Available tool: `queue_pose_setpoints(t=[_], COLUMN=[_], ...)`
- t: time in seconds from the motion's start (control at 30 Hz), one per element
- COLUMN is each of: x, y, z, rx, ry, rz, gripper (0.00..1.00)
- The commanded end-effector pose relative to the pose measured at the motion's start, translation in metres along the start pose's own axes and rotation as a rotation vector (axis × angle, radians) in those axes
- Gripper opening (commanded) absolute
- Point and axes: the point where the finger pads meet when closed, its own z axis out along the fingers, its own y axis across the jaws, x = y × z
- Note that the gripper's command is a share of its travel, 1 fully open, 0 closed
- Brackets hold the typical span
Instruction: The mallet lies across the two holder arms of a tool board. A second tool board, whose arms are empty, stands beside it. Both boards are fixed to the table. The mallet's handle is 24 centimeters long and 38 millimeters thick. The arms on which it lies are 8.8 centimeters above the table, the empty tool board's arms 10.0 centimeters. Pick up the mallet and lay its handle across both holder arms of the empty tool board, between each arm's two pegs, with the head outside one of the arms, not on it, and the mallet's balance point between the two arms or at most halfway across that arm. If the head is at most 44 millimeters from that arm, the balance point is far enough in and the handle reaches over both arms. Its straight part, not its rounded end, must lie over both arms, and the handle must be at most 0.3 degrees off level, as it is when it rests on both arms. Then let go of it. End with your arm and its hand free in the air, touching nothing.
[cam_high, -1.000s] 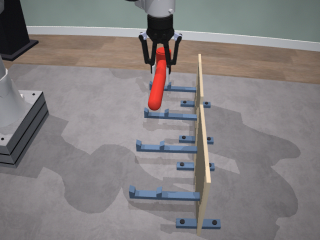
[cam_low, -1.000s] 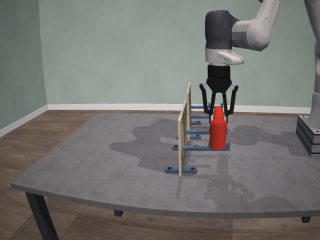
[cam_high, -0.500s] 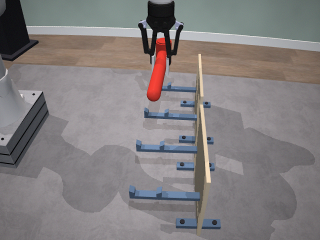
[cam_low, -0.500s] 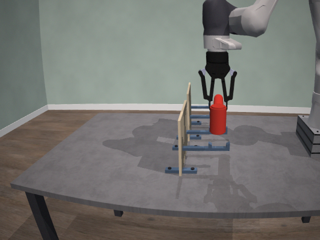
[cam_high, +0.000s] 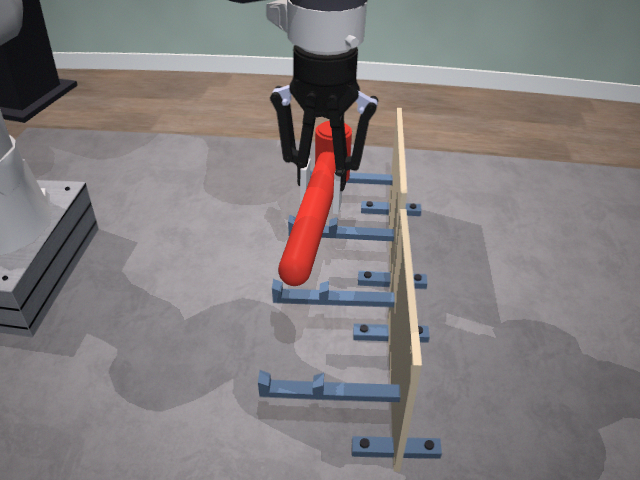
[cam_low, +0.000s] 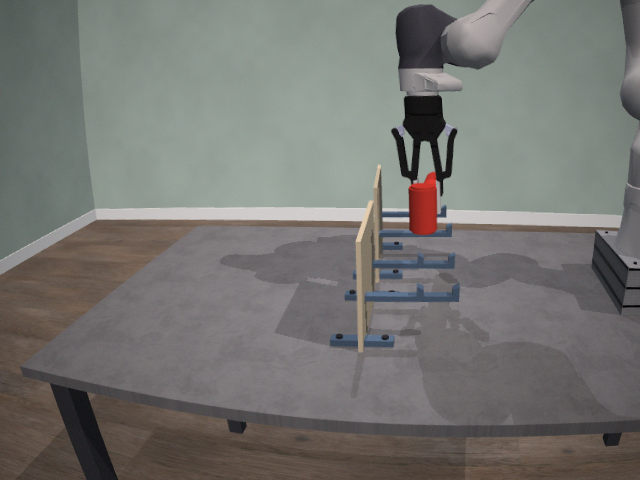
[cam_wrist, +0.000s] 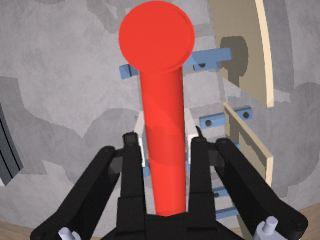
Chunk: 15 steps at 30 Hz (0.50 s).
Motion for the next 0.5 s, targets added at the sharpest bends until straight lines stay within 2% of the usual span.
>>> queue_pose_setpoints(t=[0.0,0.07,0.3,0.47], x=[-0.042,-0.048,-0.119,-0.129], y=[0.002,0.002,-0.003,-0.005], z=[-0.005,-0.006,-0.014,-0.016], rx=[-0.006,-0.007,-0.019,-0.021], ry=[-0.006,-0.006,-0.010,-0.011], rz=[-0.096,-0.095,-0.087,-0.086], gripper=[0.00,0.00,0.00,0.00])
